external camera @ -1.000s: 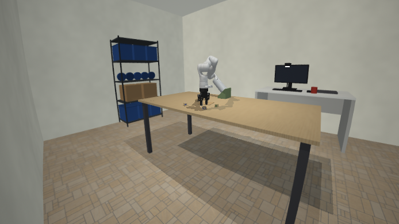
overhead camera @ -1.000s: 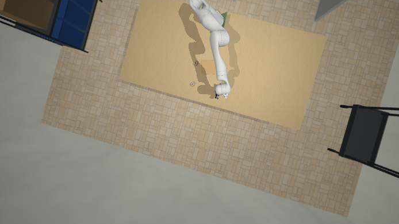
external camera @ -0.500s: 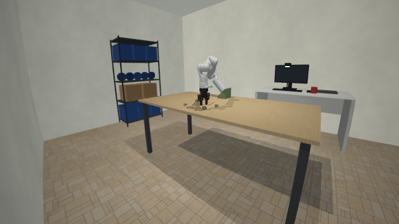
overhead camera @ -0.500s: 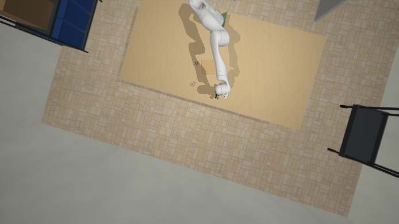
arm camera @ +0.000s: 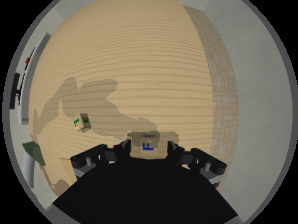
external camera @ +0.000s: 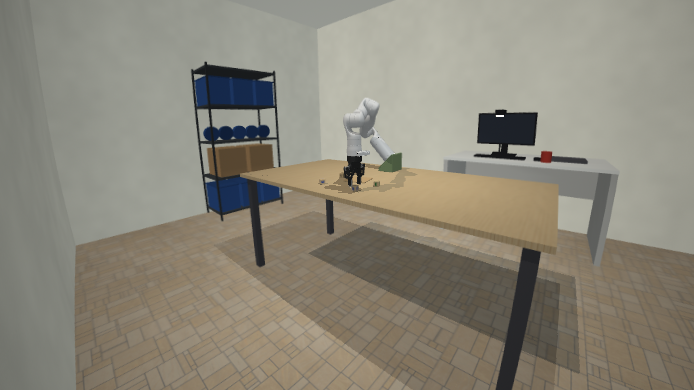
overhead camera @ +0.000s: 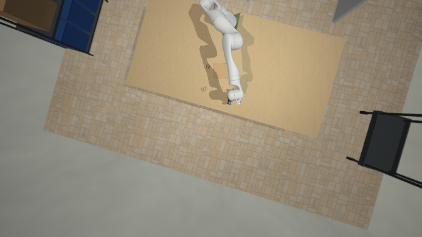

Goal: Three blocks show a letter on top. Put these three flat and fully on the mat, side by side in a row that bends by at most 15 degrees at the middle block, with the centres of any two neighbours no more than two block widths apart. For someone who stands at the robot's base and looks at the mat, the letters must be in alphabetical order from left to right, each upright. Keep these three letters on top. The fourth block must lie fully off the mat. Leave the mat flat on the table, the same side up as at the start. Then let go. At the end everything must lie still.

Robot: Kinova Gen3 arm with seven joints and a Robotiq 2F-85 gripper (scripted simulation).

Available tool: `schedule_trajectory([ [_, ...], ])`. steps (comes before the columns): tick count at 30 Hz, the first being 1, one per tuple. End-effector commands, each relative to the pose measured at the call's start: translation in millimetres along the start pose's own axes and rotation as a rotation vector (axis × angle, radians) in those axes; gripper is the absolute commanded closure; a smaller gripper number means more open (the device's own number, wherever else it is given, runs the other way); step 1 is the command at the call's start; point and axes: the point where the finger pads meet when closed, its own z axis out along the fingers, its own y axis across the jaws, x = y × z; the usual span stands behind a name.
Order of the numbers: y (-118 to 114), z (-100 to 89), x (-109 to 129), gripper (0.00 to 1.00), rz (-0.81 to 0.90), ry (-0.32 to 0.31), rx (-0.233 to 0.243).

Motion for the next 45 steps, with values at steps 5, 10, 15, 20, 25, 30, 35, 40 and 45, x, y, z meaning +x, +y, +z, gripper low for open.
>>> schedule_trajectory([
  [5, -0.9, 11.6, -0.6, 0.33, 0.000, -0.002, 0.003],
  [10, -1.0, 20.5, -0.7, 0.33, 0.000, -0.002, 0.003],
  [15, -1.0, 23.9, -0.7, 0.33, 0.000, -0.002, 0.003],
  [20, -1.0, 24.0, -0.7, 0.33, 0.000, -0.002, 0.003],
  [25, -1.0, 24.0, -0.7, 0.33, 0.000, -0.002, 0.003],
  [30, -1.0, 24.0, -0.7, 0.33, 0.000, -0.002, 0.003],
  [35, -1.0, 24.0, -0.7, 0.33, 0.000, -0.002, 0.003],
  [40, -1.0, 24.0, -0.7, 0.33, 0.000, -0.002, 0.003],
  [45, -1.0, 24.0, -0.7, 0.33, 0.000, -0.002, 0.003],
])
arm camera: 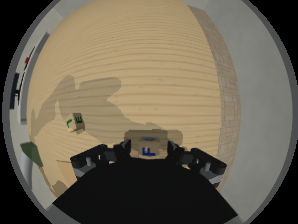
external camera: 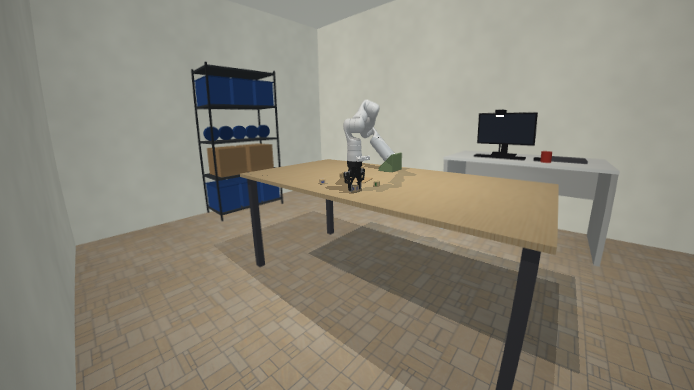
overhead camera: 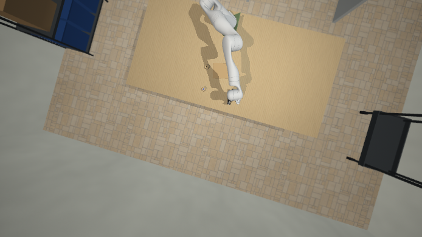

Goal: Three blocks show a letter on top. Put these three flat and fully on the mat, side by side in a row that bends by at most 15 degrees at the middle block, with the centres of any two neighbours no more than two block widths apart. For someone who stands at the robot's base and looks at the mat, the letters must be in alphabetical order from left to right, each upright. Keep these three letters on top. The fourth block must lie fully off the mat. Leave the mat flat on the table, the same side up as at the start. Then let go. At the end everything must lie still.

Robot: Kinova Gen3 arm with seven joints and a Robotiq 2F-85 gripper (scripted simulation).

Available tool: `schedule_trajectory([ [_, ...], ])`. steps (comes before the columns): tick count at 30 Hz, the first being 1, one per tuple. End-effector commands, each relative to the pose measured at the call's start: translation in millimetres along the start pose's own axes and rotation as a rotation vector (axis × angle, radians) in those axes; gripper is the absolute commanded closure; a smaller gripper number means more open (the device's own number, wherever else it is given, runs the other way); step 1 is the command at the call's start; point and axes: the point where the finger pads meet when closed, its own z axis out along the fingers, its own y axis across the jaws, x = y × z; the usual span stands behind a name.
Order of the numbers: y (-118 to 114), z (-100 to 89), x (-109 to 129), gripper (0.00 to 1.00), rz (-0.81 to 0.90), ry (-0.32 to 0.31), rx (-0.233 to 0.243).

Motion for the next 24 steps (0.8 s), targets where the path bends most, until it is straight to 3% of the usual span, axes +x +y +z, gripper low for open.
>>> schedule_trajectory([
  [1, 0.7, -1.7, 0.5, 0.33, 0.000, 0.001, -0.002],
  [6, 0.7, -1.7, 0.5, 0.33, 0.000, 0.001, -0.002],
  [7, 0.7, -1.7, 0.5, 0.54, 0.000, 0.001, -0.002],
  [23, 0.7, -1.7, 0.5, 0.54, 0.000, 0.001, -0.002],
  [24, 0.7, -1.7, 0.5, 0.74, 0.000, 0.001, -0.002],
])
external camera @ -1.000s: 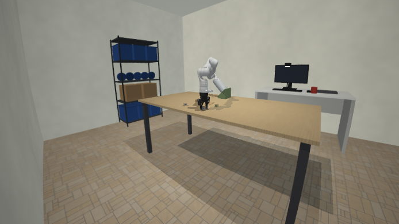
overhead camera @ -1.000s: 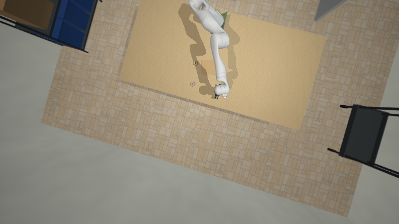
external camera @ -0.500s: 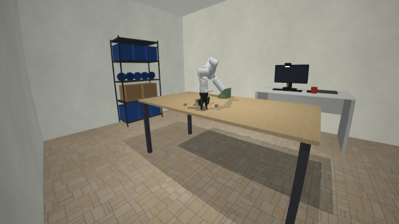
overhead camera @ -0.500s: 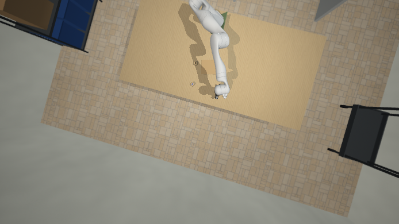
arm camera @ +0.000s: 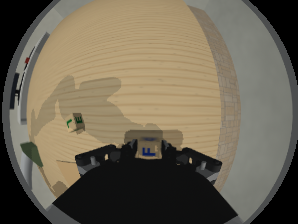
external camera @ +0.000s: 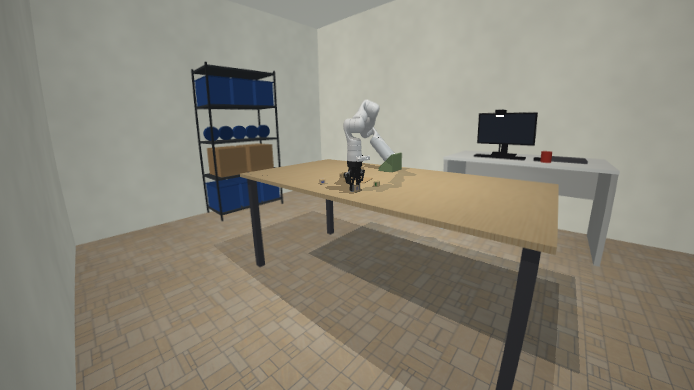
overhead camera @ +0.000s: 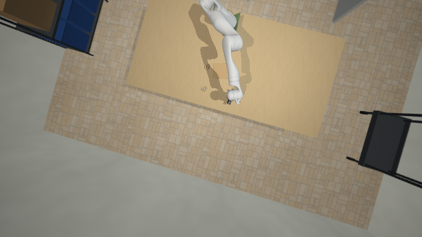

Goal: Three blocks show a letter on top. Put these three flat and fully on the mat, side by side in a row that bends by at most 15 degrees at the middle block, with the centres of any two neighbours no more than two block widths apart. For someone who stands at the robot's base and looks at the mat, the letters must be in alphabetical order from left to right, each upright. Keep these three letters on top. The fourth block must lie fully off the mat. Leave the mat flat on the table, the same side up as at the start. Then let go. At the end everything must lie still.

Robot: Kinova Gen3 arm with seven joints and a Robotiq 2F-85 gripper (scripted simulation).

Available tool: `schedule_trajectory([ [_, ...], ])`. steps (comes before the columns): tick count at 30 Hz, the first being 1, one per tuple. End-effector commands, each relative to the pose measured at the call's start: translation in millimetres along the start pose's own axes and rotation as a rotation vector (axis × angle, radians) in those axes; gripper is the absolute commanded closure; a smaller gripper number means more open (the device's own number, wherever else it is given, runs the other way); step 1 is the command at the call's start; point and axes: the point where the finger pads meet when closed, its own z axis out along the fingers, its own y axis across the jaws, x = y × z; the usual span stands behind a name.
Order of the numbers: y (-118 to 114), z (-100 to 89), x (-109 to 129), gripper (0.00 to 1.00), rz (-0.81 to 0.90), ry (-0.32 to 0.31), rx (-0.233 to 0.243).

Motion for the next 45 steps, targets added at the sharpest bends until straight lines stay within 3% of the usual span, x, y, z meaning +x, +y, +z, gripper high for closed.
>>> schedule_trajectory([
  [1, 0.7, -1.7, 0.5, 0.74, 0.000, 0.001, -0.002],
  [37, 0.7, -2.3, 0.5, 0.74, 0.000, 0.001, -0.002],
  [41, 0.7, -13.6, 0.4, 0.74, 0.000, 0.001, -0.002],
  [45, 0.6, -40.0, 0.4, 0.74, 0.000, 0.001, -0.002],
])
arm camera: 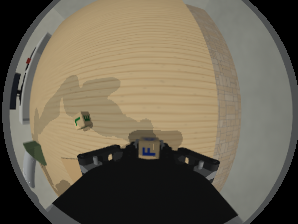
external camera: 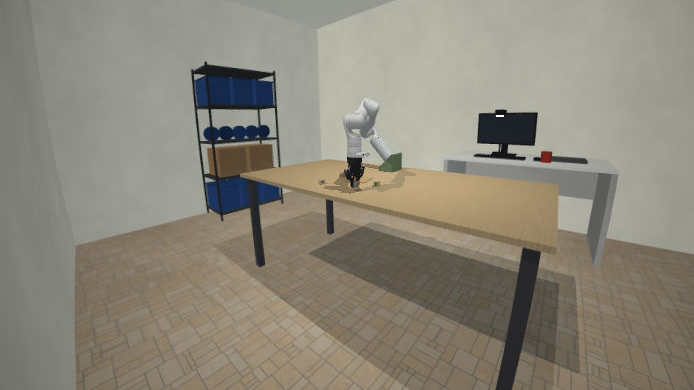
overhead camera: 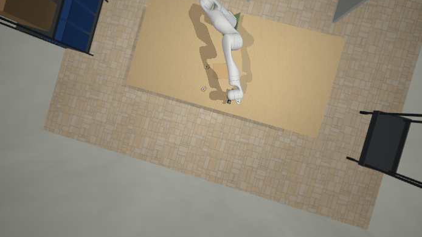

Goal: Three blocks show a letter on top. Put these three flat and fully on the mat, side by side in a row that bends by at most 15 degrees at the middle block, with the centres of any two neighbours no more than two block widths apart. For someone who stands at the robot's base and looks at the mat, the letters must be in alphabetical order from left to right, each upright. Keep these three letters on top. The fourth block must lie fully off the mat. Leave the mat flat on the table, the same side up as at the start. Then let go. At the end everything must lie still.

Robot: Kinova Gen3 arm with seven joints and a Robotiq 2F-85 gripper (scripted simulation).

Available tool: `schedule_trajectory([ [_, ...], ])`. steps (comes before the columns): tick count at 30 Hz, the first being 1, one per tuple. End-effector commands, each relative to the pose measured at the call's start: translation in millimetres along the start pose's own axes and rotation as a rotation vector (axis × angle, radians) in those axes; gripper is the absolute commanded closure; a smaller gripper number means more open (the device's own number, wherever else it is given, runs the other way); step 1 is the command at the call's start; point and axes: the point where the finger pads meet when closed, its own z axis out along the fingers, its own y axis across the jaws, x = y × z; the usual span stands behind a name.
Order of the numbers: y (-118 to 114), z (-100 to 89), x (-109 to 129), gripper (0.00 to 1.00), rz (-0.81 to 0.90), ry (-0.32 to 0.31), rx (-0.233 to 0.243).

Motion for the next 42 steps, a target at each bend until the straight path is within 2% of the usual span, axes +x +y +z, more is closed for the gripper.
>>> schedule_trajectory([
  [1, 4.4, -28.2, 3.1, 0.74, -0.002, 0.012, -0.017],
  [6, 3.8, -63.6, 2.7, 0.74, -0.002, 0.012, -0.017],
  [8, 3.8, -63.6, 2.7, 0.74, -0.002, 0.012, -0.017],
  [13, 3.5, -80.7, 2.5, 0.74, -0.002, 0.012, -0.017],
  [42, 0.2, -82.3, 0.6, 0.74, 0.057, 0.013, -0.017],
])
